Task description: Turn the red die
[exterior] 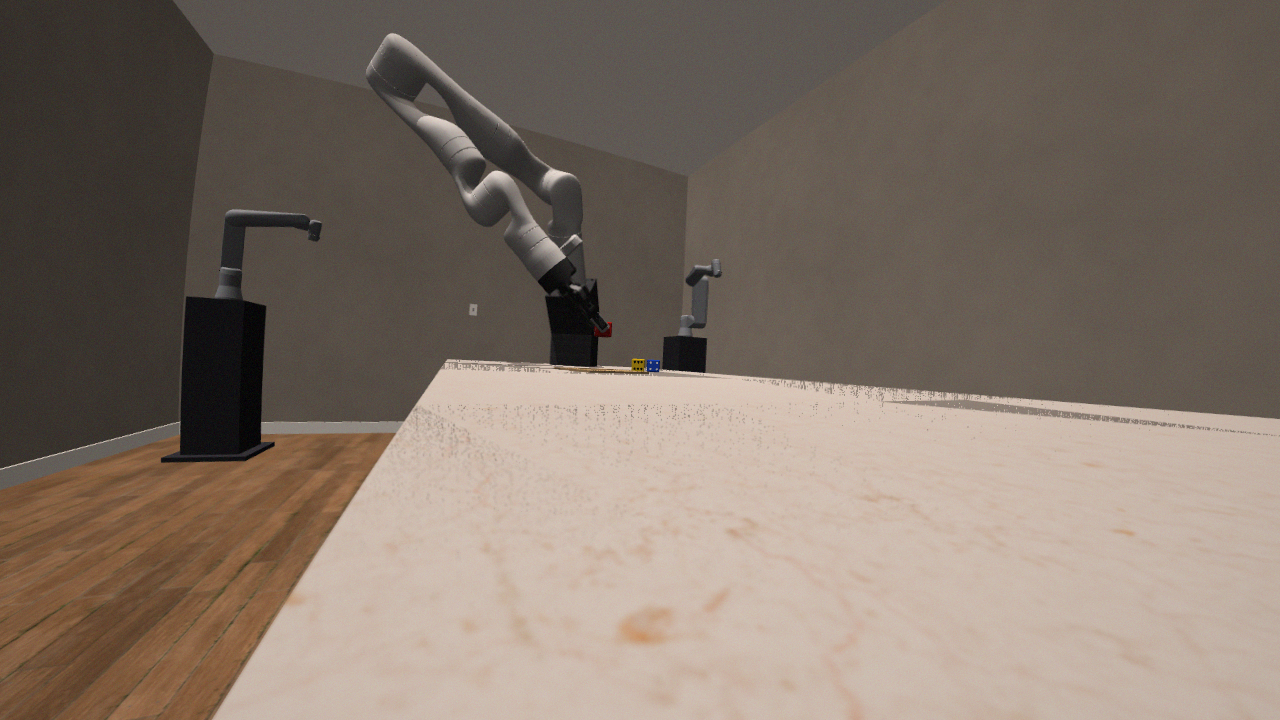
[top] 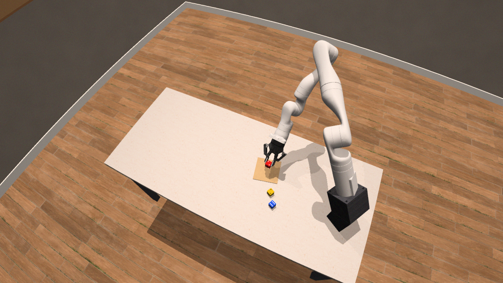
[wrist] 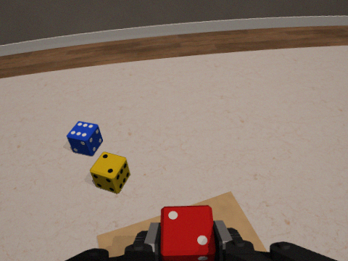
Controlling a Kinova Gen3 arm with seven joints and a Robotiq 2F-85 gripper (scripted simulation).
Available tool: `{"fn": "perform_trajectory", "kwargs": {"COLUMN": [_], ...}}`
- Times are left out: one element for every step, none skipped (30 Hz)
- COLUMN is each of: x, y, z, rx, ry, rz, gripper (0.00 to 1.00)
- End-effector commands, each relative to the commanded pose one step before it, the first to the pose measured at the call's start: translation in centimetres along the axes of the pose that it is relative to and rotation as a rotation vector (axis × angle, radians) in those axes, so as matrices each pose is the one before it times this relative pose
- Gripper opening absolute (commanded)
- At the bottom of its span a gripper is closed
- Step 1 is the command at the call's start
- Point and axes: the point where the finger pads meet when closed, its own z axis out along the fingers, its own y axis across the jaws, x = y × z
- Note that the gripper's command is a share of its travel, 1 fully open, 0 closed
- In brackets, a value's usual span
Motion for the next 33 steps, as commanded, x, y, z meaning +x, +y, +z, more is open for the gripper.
{"fn": "perform_trajectory", "kwargs": {"x": [-0.007, -0.023, -0.028, -0.033, -0.038, -0.044, 0.0, 0.0, -0.049, -0.054, -0.061, -0.067, -0.073, -0.078, -0.083, -0.091, -0.095, -0.1, -0.105, -0.112, -0.115, -0.12, -0.126, 0.0, 0.0, -0.128, -0.13, -0.131, -0.132, -0.132, -0.132, -0.132, -0.131], "y": [0.068, 0.0, 0.0, 0.0, 0.0, 0.0, 0.0, 0.0, 0.0, -0.001, 0.0, 0.001, 0.0, 0.0, -0.001, 0.001, 0.0, -0.001, 0.0, 0.001, 0.0, -0.001, 0.001, 0.0, 0.0, -0.001, 0.0, 0.0, -0.001, 0.001, 0.0, -0.001, 0.001], "z": [0.009, 0.023, 0.028, 0.033, 0.038, 0.044, 0.0, 0.0, 0.049, 0.055, 0.061, 0.067, 0.072, 0.078, 0.083, 0.09, 0.095, 0.1, 0.106, 0.111, 0.115, 0.12, 0.125, 0.0, 0.0, 0.128, 0.13, 0.131, 0.133, 0.132, 0.132, 0.132, 0.13], "rx": [-0.00077, 0.0, 0.0, 0.0, 0.0, 0.0, 0.0, 0.0, 0.00001, 0.00001, -0.00001, -0.00001, 0.0, 0.00001, 0.00002, -0.00002, -0.00001, 0.00001, 0.00001, -0.00002, 0.00001, 0.00001, -0.00002, 0.0, 0.0, 0.00001, 0.0, -0.00001, 0.00002, -0.00002, 0.0, 0.00001, -0.00002], "ry": [0.00276, 0.0, 0.0, 0.0, 0.0, 0.0, 0.0, 0.0, 0.0, -0.00001, 0.0, 0.00001, 0.0, 0.0, -0.00001, 0.00001, 0.0, 0.0, 0.0, 0.00001, 0.0, 0.0, 0.00001, 0.0, 0.0, 0.0, 0.0, 0.0, -0.00001, 0.00001, 0.0, 0.0, 0.00001], "rz": [-0.01006, 0.0, 0.0, 0.0, 0.0, 0.0, 0.0, 0.0, 0.0, 0.0, 0.0, 0.0, 0.0, 0.0, -0.00001, 0.00001, 0.0, 0.0, 0.0, 0.0, 0.0, 0.0, 0.0, 0.0, 0.0, 0.0, 0.0, 0.0, -0.00001, 0.00001, 0.0, 0.0, 0.0], "gripper": [0.26, 0.26, 0.26, 0.26, 0.26, 0.26, 0.26, 0.26, 0.26, 0.26, 0.26, 0.26, 0.26, 0.26, 0.26, 0.26, 0.26, 0.26, 0.26, 0.26, 0.26, 0.26, 0.26, 0.26, 0.26, 0.26, 0.26, 0.26, 0.26, 0.26, 0.26, 0.26, 0.26]}}
